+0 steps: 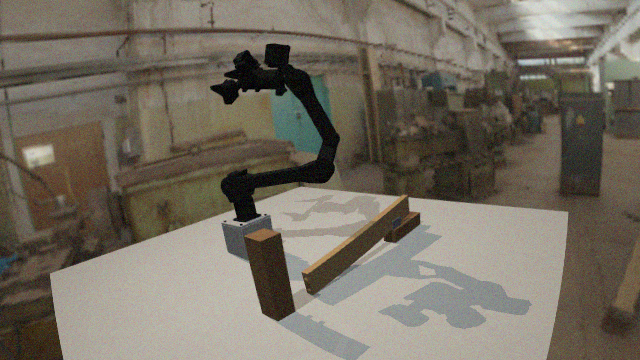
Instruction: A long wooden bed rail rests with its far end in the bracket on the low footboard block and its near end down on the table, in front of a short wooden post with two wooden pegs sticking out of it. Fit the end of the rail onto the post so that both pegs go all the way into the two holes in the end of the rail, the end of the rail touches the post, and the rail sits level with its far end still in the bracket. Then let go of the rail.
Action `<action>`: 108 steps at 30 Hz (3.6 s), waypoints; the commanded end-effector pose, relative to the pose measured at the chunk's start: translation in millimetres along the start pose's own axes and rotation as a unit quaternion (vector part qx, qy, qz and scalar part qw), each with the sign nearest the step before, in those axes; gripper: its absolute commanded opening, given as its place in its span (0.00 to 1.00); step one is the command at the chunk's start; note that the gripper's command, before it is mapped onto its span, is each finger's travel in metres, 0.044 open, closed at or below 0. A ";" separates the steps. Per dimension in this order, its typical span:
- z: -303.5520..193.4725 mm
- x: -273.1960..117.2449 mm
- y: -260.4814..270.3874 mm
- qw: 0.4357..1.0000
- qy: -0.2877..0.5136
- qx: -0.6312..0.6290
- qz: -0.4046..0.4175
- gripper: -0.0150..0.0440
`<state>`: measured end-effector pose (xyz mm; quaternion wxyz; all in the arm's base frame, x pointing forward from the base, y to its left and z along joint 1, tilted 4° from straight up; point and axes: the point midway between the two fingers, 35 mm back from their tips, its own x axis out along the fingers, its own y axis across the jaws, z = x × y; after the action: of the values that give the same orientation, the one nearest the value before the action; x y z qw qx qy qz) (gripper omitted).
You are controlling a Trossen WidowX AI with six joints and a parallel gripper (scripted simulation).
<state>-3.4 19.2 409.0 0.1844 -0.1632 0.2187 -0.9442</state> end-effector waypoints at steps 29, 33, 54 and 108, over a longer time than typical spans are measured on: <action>31.4 110.3 184.5 0.825 -0.100 -0.233 0.505 1.00; 38.4 90.8 233.0 0.755 -0.144 -0.285 0.573 1.00; -0.6 -176.2 378.5 0.269 -0.428 -0.510 0.696 1.00; -230.7 -374.3 354.8 -0.190 -0.558 -0.611 0.529 1.00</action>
<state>336.0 -40.0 -33.5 -0.4853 0.4961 -0.5179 -0.5000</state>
